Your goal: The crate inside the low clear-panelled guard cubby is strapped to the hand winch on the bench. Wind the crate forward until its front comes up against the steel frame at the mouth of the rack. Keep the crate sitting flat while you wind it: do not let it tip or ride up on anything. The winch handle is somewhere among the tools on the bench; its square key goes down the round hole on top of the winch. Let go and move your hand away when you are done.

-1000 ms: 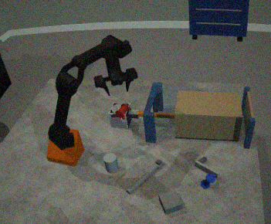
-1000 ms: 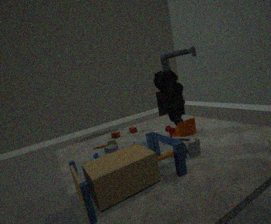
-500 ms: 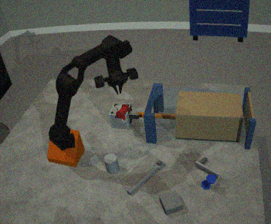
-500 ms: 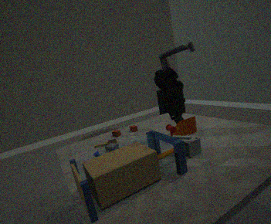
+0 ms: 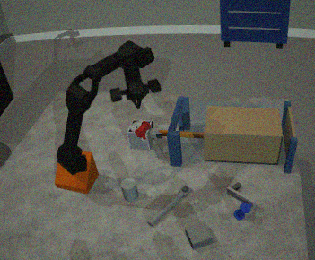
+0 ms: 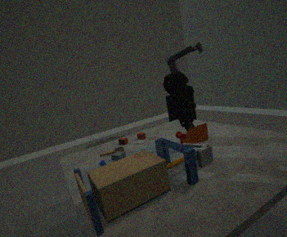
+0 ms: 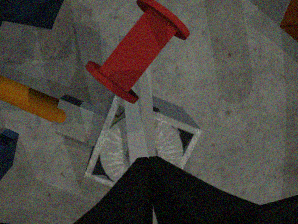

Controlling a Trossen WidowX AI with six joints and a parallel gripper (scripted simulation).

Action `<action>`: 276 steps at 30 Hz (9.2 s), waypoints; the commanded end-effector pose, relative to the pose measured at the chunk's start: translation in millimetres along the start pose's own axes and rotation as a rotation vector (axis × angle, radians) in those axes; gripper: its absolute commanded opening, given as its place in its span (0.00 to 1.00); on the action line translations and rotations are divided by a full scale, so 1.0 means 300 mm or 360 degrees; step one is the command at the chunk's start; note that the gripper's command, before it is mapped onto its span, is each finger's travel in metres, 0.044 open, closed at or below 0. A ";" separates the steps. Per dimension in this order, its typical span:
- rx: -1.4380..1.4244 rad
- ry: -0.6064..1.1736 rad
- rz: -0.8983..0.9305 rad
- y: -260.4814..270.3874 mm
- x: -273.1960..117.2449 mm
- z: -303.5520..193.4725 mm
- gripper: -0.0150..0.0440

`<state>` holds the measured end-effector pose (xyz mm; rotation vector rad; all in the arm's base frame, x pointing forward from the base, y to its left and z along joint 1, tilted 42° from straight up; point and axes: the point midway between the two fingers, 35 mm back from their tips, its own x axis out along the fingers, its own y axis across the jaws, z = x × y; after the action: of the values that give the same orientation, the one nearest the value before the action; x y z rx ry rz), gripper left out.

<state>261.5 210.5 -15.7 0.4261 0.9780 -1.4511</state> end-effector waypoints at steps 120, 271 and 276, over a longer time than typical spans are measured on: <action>-0.3791 -0.0298 0.0826 0.006 0.235 0.150 1.00; -0.3784 -0.0309 0.0835 0.302 0.299 -0.056 0.25; -0.3784 -0.0309 0.0836 0.309 0.299 -0.076 0.25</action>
<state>327.8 175.3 -116.4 -1.1168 1.5267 0.6655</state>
